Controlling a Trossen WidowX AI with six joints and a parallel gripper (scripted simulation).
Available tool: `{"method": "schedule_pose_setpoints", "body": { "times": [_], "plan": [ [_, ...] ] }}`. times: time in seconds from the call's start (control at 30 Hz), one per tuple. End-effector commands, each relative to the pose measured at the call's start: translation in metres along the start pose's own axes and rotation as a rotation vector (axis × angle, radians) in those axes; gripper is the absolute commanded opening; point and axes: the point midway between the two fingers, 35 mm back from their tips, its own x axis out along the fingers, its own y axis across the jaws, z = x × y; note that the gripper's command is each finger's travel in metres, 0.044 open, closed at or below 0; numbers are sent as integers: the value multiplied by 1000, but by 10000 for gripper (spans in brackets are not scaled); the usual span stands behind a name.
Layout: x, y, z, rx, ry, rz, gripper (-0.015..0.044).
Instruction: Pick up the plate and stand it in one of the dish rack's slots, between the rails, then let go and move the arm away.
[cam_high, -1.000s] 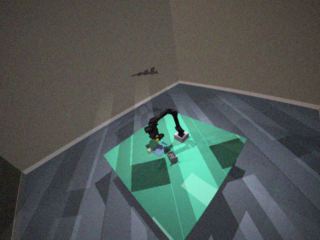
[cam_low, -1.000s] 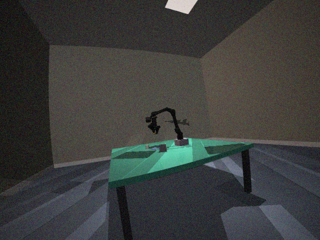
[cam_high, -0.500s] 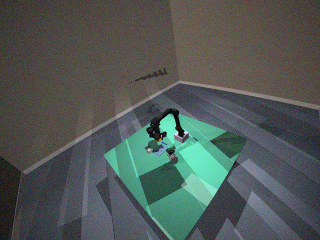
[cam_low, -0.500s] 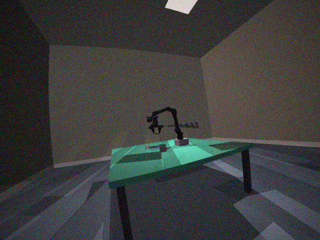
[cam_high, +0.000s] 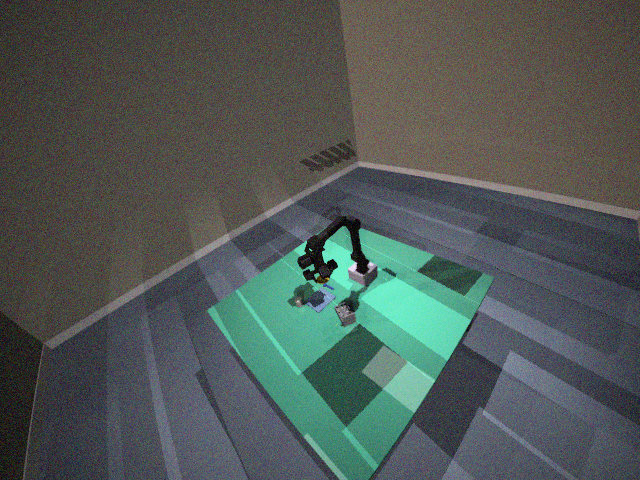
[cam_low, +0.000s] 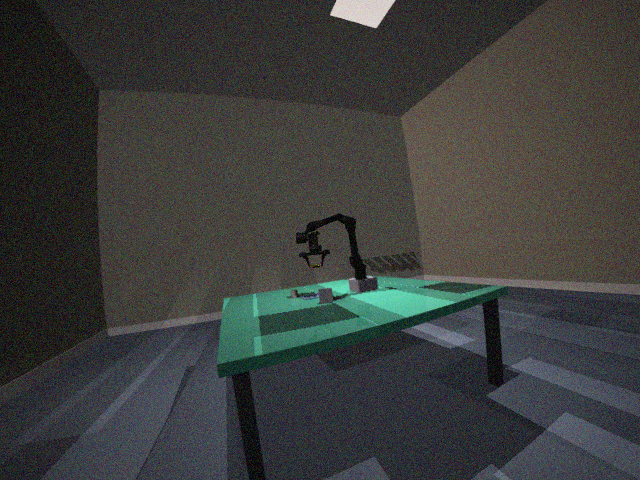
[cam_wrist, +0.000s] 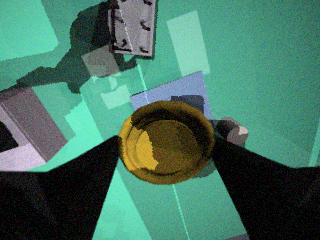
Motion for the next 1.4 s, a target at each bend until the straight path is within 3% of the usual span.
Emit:
{"method": "schedule_pose_setpoints", "body": {
  "times": [0.0, 1.37],
  "plan": [
    [1, 6, 5, -142, 4, 4, 0],
    [4, 58, 42, -1507, -6, 5, 0]
  ]
}}
